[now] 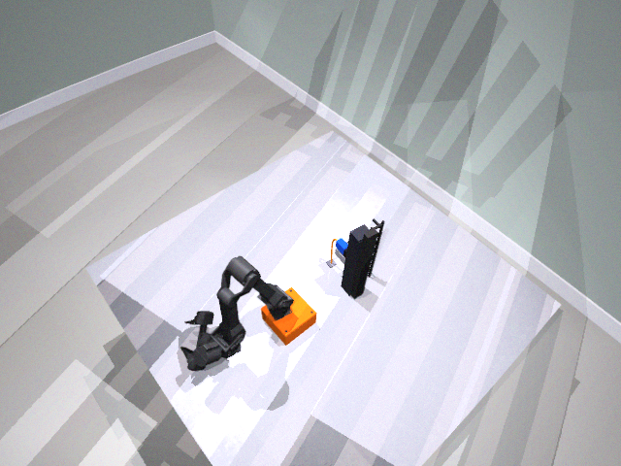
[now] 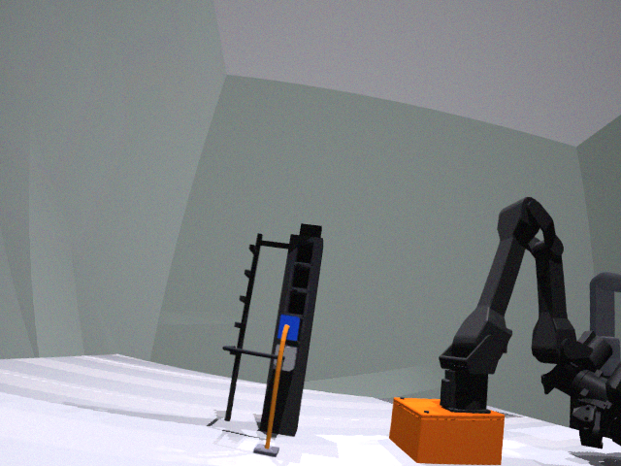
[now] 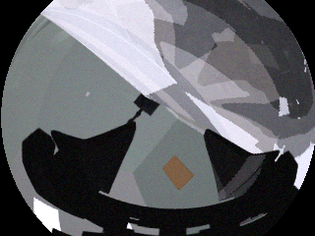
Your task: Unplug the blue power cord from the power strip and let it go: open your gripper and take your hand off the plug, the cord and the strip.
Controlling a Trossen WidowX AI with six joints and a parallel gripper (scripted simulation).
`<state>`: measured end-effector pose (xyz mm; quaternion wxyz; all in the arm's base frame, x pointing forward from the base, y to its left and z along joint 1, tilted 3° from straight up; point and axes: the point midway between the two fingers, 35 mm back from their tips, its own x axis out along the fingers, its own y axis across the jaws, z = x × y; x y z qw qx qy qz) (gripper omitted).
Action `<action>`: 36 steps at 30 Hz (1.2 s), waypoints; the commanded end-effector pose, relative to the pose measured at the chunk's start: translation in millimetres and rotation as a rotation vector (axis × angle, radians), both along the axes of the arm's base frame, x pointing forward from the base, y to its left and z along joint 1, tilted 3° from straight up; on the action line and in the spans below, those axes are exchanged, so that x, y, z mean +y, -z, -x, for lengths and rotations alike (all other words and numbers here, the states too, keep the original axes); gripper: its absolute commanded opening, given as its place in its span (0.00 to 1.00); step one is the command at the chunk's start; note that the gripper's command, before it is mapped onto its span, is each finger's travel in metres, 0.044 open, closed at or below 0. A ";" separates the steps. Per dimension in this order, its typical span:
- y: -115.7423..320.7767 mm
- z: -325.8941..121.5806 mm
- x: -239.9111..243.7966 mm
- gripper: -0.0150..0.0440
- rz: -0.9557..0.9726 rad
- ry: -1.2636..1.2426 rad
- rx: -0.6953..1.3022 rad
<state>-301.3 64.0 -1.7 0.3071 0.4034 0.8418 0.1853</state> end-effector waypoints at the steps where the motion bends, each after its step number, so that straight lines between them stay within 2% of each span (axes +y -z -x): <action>1: -0.1 0.4 -0.8 0.89 0.002 -0.002 0.002; 5: -2.3 9.9 -20.0 0.71 0.043 -0.047 0.044; 9: -7.8 25.0 -60.3 0.53 0.133 -0.135 0.121; 22: -33.0 33.6 -206.2 0.53 0.489 -0.404 0.284; 36: -68.9 -28.1 -351.9 0.53 0.915 -0.624 0.292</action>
